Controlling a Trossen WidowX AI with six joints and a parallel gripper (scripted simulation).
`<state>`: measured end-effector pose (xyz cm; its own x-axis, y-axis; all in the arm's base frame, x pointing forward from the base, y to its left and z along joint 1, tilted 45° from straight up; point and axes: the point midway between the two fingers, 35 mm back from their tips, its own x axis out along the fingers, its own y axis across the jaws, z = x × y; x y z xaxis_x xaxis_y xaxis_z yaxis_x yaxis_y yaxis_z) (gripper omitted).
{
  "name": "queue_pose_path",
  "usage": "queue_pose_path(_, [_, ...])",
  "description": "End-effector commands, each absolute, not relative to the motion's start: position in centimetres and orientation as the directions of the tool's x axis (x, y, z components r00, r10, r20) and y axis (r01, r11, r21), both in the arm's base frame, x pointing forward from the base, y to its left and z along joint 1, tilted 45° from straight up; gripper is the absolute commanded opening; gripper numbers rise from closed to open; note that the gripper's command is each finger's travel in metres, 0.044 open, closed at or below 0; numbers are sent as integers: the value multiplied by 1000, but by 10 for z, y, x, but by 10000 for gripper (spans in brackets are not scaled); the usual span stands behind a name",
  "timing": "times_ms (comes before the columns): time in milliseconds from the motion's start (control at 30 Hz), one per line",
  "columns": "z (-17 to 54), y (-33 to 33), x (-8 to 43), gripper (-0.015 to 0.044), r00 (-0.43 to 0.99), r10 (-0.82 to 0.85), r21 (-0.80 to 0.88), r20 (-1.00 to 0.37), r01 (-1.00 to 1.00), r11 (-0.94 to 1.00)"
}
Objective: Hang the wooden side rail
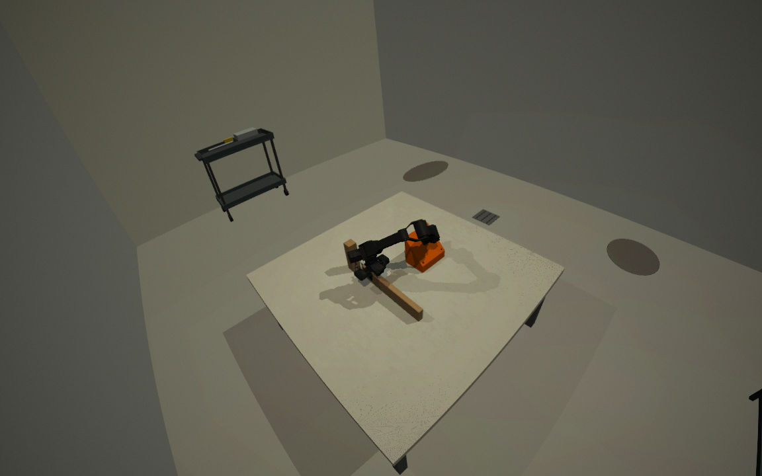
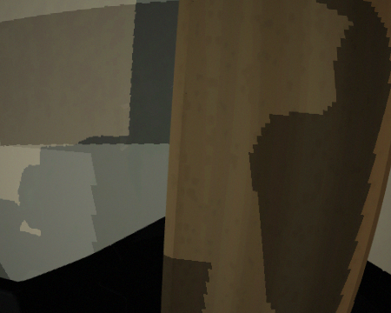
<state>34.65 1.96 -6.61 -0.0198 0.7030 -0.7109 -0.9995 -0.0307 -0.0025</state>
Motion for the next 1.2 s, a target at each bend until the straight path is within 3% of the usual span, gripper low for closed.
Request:
queue_pose_path(0, [-66,16,350,0,-8,702,-10,-712,-1000,-22])
queue_pose_path(1167, [-69,14,348,0,-8,702,-10,-712,-1000,-22])
